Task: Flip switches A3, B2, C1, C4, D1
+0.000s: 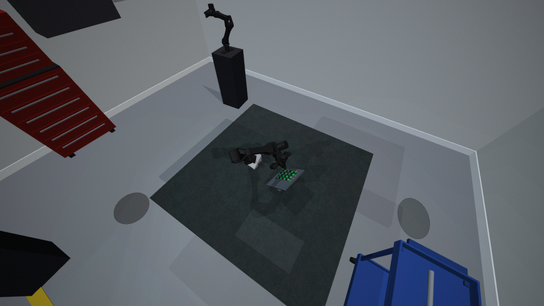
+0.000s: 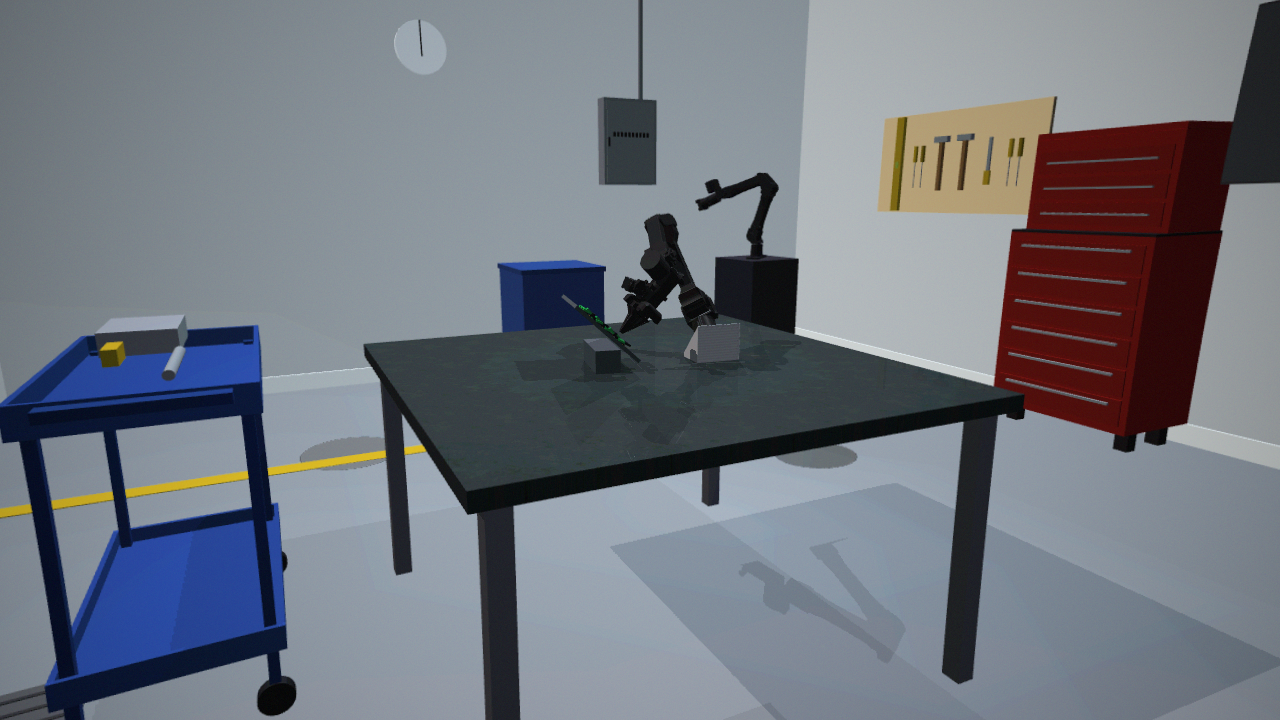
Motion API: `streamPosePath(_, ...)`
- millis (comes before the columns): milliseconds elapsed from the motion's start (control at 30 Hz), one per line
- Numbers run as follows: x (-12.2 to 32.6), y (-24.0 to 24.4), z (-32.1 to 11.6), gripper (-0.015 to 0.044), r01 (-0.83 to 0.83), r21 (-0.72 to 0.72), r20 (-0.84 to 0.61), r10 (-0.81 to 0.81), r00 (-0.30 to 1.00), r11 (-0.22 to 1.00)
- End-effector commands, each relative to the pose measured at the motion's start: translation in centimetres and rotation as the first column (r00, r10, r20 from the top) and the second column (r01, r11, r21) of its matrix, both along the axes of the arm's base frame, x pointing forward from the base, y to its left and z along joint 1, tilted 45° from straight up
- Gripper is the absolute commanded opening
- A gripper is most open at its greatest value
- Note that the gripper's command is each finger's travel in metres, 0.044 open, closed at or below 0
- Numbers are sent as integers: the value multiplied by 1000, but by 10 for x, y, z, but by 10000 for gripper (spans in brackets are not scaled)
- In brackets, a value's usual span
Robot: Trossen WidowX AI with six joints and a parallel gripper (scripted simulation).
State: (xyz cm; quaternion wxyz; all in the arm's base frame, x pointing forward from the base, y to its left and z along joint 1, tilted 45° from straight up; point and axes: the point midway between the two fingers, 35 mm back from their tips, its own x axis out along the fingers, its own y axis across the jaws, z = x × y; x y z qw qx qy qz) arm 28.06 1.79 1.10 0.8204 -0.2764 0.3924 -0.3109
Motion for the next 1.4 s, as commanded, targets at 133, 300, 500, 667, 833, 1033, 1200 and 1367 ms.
streamPosePath(133, -23, 38, 27, 0, 9, 10, -2, -9, 1000, 1000)
streamPosePath(300, -23, 38, 27, 0, 9, 10, -2, -9, 1000, 1000)
streamPosePath(500, -27, 24, 46, 0, 8, 10, -4, -8, 1000, 1000)
streamPosePath(667, -41, -7, 77, 0, 8, 6, -6, -8, 1000, 1000)
streamPosePath(833, -47, -15, 84, 0, 9, 4, -5, -9, 1000, 1000)
streamPosePath(1033, -38, -28, 74, 0, -1, 6, 1, 1, 1000, 1000)
streamPosePath(1200, -30, -42, 68, 0, -10, -5, 14, 10, 1000, 1000)
streamPosePath(1367, -30, -42, 67, 0, -10, -5, 14, 10, 1000, 1000)
